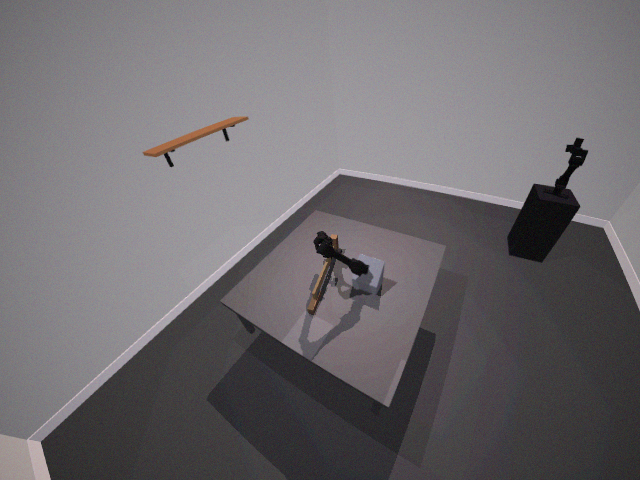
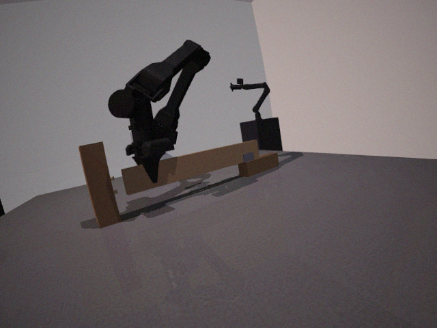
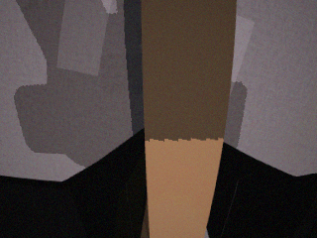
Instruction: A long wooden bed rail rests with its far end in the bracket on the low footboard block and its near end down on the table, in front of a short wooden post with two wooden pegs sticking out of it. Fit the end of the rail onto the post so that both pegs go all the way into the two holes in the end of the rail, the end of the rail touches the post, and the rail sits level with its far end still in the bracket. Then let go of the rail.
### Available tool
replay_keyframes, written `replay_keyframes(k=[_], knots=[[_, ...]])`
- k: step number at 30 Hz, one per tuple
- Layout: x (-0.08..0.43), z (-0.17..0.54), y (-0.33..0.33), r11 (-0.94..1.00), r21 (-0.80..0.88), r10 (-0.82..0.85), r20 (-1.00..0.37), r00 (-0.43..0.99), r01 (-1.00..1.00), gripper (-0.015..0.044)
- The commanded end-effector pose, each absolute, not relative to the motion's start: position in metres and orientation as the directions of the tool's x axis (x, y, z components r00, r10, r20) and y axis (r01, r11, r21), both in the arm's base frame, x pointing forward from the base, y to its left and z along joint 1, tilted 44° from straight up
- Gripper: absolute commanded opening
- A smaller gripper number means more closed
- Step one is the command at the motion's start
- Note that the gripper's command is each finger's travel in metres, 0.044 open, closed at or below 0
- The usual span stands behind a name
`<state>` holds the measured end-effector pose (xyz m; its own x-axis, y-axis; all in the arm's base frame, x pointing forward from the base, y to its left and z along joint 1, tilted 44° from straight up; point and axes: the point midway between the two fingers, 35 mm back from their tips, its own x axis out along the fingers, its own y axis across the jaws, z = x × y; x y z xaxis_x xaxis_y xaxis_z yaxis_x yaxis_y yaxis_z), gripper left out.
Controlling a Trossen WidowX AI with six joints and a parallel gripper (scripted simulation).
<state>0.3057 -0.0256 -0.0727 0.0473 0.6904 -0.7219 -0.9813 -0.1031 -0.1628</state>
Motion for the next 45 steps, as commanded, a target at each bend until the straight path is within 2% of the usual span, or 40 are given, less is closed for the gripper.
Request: replay_keyframes(k=[1, 45], knots=[[0.3093, -0.0725, -0.0291, -0.098, -0.17, 0.688, -0.724, 0.057, -0.98, 0.0], [0.3113, -0.0812, -0.0387, -0.098, -0.171, 0.687, -0.724, 0.057, -0.98, 0.0]])
